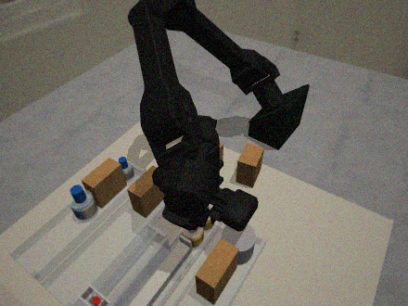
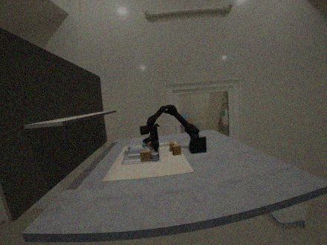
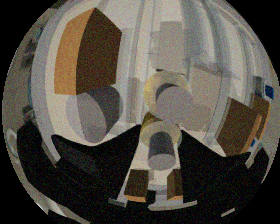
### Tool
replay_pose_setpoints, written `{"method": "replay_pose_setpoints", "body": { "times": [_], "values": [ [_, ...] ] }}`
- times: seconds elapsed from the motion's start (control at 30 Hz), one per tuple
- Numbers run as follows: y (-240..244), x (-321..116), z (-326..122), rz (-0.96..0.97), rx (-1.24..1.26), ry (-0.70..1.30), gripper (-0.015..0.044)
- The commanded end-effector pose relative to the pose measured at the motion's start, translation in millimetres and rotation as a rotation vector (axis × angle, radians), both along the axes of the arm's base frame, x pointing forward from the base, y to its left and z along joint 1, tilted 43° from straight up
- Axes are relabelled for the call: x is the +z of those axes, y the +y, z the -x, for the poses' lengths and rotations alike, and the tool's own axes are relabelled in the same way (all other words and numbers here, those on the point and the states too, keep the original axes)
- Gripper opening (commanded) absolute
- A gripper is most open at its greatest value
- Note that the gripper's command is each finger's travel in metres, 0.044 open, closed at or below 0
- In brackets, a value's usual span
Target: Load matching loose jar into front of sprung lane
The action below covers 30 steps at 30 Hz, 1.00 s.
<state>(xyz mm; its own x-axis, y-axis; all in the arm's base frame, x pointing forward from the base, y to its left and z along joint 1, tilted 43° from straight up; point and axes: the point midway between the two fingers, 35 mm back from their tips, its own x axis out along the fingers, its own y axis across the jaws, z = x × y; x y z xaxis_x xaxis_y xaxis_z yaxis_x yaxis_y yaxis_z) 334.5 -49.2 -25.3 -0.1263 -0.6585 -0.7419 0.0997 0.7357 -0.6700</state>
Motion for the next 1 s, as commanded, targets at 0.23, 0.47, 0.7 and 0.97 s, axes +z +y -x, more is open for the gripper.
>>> {"method": "replay_pose_setpoints", "body": {
  "times": [0.23, 0.47, 0.7, 0.97],
  "values": [
    [-3.4, -2.0, -2.0, 0.011, 0.004, -0.014, 0.0],
    [-3.2, -2.0, -0.9, 0.011, 0.004, -0.014, 0.0],
    [-3.0, -2.0, 0.3, 0.011, 0.004, -0.014, 0.0],
    [-2.8, -2.0, 1.6, 0.011, 0.004, -0.014, 0.0]
  ]
}}
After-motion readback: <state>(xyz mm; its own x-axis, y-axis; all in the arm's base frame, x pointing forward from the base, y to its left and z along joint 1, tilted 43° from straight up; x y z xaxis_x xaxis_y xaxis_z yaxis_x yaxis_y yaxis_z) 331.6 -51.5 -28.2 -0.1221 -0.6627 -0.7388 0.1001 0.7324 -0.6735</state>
